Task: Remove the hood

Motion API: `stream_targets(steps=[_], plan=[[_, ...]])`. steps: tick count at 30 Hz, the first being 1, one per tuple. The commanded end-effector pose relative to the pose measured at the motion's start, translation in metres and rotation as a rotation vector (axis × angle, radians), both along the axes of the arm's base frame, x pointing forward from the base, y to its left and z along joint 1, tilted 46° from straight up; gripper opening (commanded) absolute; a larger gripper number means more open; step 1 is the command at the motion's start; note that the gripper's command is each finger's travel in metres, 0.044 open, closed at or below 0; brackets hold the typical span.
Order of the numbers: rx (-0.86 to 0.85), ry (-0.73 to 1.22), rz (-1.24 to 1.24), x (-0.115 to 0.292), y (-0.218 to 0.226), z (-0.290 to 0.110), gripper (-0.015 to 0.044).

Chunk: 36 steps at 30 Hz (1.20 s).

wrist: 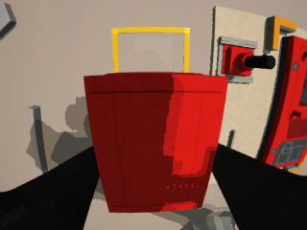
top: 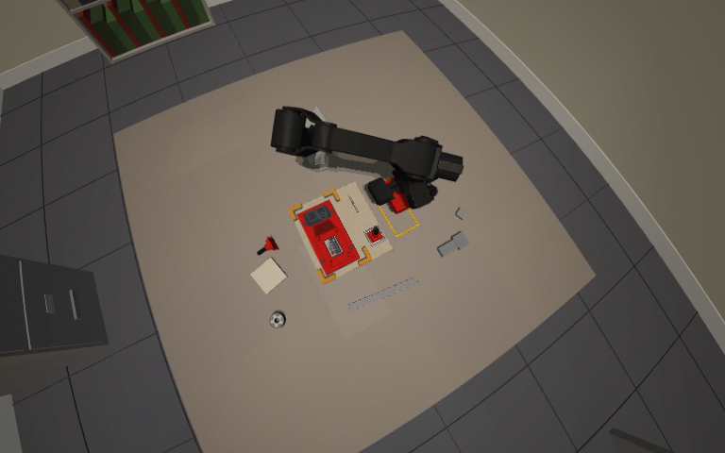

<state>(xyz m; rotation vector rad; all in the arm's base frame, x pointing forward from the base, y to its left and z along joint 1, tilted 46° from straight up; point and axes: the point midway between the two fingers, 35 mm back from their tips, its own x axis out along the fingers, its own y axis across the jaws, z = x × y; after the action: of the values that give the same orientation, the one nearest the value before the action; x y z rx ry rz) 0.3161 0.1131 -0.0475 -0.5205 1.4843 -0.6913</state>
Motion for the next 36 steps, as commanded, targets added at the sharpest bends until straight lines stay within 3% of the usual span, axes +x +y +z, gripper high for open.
stream_targets(steps=[1, 36], plan=[[-0.004, 0.001, 0.006, 0.000, -0.002, -0.002, 0.0000], [-0.005, 0.001, 0.006, 0.000, -0.019, -0.018, 0.0000]])
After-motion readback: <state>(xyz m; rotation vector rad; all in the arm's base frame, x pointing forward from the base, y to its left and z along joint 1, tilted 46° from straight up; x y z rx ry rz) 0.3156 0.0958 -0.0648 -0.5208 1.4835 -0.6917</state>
